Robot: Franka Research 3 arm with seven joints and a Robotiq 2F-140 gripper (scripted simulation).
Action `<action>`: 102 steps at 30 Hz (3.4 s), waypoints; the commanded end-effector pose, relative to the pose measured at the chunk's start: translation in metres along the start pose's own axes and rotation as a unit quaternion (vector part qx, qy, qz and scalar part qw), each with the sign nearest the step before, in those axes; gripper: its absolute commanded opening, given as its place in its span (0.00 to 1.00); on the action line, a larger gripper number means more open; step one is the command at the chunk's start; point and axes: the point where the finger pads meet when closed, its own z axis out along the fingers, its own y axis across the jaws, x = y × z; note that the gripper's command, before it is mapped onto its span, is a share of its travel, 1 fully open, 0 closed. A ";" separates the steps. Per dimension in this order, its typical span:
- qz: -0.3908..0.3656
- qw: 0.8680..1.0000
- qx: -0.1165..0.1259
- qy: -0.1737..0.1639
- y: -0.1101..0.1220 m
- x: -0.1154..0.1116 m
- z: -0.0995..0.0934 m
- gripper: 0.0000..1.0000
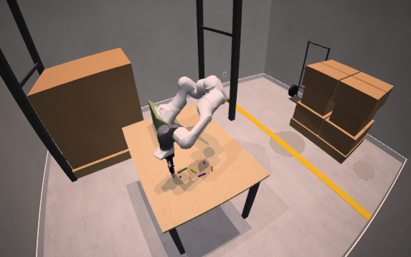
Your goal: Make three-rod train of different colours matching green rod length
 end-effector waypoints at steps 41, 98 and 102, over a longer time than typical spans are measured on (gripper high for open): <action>-0.002 1.000 0.004 0.002 -0.003 0.001 0.014 0.15; -0.002 1.000 0.004 0.002 -0.005 0.002 0.014 0.15; -0.002 1.000 0.004 0.002 -0.005 0.002 0.014 0.15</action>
